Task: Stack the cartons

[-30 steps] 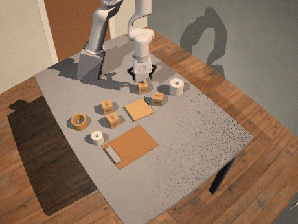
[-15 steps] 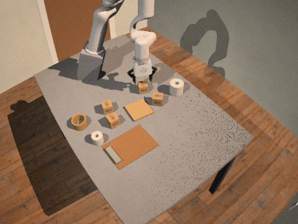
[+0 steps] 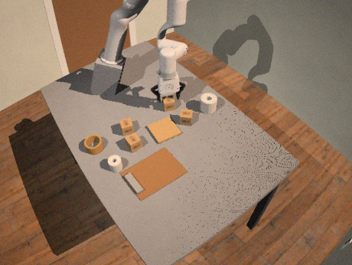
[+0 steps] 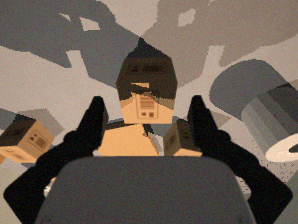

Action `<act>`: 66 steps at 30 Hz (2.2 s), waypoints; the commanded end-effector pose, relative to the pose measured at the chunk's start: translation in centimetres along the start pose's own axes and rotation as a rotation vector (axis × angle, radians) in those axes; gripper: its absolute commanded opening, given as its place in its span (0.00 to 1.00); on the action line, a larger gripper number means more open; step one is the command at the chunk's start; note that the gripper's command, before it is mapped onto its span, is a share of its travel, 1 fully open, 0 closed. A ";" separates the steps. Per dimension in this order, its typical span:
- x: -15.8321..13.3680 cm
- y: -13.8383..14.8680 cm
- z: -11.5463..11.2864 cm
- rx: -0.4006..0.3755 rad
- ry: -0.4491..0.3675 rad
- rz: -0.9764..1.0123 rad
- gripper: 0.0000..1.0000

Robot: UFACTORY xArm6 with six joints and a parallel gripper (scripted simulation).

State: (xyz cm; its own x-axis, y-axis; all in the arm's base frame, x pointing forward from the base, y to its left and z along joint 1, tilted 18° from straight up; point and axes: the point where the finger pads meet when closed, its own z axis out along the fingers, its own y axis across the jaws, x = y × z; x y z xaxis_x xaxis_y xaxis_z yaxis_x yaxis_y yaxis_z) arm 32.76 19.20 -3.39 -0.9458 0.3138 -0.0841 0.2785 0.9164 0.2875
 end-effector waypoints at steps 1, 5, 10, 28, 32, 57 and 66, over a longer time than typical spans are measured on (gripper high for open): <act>-0.1 0.1 0.5 -0.008 -0.007 -0.001 1.00; -0.1 0.1 1.0 -0.008 -0.007 -0.001 1.00; -0.1 0.1 1.6 -0.008 -0.007 -0.001 1.00; -0.1 0.1 2.5 -0.007 -0.008 -0.001 1.00; -0.1 0.1 2.5 -0.007 -0.008 -0.001 1.00; -0.1 0.1 2.5 -0.007 -0.008 -0.001 0.00; -0.1 0.1 2.5 -0.007 -0.008 -0.001 0.00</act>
State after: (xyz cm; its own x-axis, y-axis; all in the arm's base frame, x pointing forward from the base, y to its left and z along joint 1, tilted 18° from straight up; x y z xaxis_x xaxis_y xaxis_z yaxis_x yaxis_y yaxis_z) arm 33.23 19.86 -5.79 -0.9449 0.3147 -0.0905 0.2766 0.9150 0.2937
